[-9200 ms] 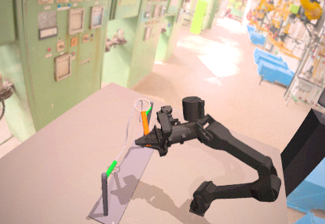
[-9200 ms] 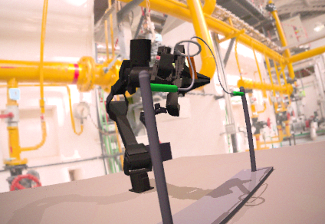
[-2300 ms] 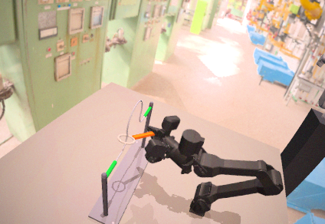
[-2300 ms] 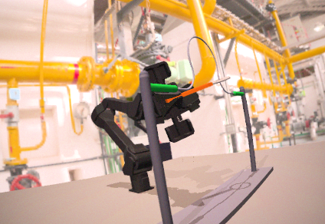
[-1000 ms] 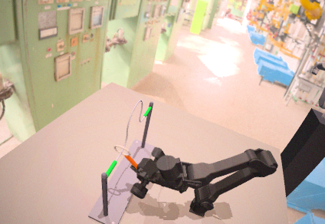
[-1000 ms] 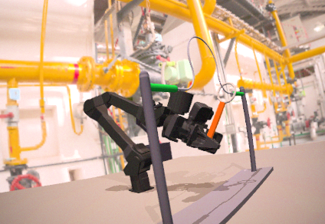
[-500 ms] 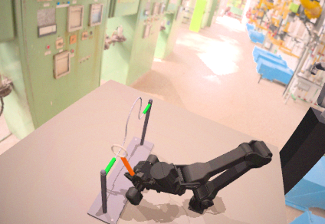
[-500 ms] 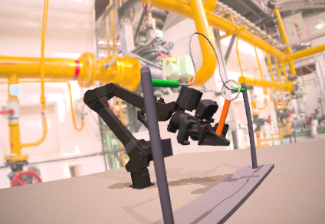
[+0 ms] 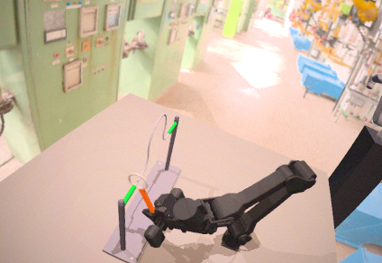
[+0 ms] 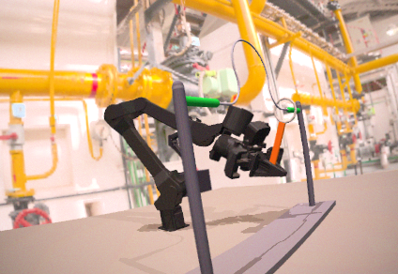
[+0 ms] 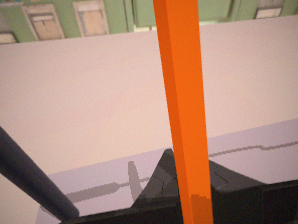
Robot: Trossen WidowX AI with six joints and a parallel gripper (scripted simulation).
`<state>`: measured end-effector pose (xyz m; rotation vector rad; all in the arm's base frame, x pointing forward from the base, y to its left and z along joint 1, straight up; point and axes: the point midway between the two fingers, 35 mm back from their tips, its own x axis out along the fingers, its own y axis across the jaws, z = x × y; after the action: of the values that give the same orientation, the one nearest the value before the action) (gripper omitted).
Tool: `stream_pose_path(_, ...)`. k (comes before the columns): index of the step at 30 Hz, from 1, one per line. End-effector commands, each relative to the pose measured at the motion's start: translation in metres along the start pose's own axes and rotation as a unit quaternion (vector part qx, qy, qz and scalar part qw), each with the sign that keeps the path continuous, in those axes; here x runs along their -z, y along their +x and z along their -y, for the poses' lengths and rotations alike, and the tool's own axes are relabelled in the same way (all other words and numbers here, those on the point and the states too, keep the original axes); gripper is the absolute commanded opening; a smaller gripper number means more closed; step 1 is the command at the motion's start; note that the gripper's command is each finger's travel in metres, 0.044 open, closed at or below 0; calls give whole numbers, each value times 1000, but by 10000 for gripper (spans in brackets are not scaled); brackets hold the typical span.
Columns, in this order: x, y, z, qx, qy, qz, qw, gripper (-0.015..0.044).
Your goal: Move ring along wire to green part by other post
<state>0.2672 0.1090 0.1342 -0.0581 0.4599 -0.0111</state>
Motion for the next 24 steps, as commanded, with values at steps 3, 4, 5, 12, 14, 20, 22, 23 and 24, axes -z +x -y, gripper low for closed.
stream_pose_path(3,-2,-1,-8,-2,7,2,1000,-150)
stream_pose_path(4,-2,-2,-9,-2,8,2,1000,-150)
stream_pose_path(5,-2,-2,-10,-2,8,2,1000,-150)
stream_pose_path(12,-2,-3,-17,-2,9,2,1000,-150)
stream_pose_path(14,-2,-3,-19,-2,9,2,1000,-150)
stream_pose_path(20,-2,-4,-25,-2,9,3,1000,-150)
stream_pose_path(22,-2,-4,-27,-2,9,3,1000,-150)
stream_pose_path(23,-2,-4,-28,-2,9,3,1000,-150)
stream_pose_path(24,-2,-4,-29,-2,10,3,1000,-150)
